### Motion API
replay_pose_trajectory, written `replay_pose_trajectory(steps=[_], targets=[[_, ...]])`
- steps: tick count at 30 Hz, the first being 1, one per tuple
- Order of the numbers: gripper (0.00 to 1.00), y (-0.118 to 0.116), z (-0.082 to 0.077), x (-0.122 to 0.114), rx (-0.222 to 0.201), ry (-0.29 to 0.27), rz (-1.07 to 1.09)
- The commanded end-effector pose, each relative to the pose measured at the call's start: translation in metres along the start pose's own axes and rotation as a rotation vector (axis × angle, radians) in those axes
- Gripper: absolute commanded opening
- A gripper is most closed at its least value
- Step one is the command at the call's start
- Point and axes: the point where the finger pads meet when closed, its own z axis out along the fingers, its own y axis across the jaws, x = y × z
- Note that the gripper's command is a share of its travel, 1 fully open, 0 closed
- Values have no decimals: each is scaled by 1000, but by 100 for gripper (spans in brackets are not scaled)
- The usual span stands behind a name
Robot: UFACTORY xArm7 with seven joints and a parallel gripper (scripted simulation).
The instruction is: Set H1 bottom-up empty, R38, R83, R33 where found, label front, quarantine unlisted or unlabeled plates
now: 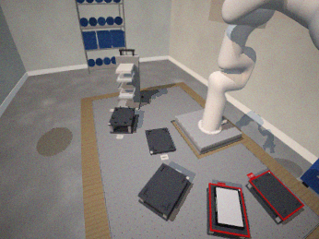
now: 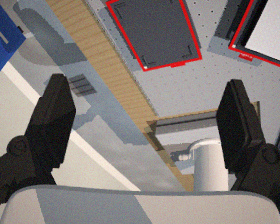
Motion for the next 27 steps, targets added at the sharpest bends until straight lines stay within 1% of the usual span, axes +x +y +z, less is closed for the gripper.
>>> replay_pose_trajectory(steps=[1,17,27], targets=[[100,-1,-2,1,1,5,-1],[100,-1,-2,1,1,5,-1],[100,-5,-35,0,1,5,-1]])
